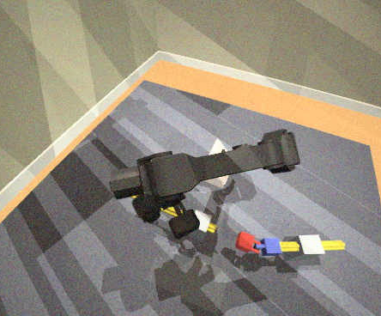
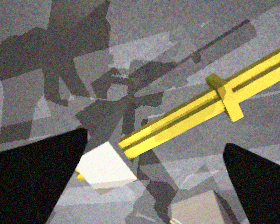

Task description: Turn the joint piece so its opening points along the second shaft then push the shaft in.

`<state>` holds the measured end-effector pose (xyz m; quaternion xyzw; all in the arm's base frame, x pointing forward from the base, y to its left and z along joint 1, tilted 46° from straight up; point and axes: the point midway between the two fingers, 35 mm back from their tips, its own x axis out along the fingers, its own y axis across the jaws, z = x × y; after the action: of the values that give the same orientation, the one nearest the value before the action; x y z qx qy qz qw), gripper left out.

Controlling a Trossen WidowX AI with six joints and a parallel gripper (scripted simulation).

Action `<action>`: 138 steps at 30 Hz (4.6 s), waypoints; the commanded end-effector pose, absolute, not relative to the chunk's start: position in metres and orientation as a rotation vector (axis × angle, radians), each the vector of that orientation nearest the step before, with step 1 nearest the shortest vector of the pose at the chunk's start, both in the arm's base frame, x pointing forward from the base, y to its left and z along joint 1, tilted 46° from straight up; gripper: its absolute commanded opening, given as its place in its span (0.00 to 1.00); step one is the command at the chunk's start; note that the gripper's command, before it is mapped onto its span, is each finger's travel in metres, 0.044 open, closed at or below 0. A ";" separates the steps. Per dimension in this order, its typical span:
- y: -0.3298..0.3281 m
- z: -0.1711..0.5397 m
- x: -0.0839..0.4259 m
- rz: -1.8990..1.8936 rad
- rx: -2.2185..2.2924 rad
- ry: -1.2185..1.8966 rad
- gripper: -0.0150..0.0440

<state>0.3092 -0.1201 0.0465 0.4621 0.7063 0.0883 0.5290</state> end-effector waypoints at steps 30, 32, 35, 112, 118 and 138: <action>-0.199 -0.042 0.298 0.536 0.682 1.534 1.00; -0.197 -0.044 0.299 0.484 0.736 1.552 1.00; -0.194 -0.048 0.299 0.405 0.817 1.578 1.00; -0.134 -0.106 0.296 -0.605 1.772 1.668 0.43; -0.134 -0.106 0.296 -0.605 1.772 1.668 0.43; -0.135 -0.106 0.296 -0.605 1.769 1.665 0.37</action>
<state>0.2963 -0.1353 -0.1059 0.6711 0.6314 -0.2295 0.3136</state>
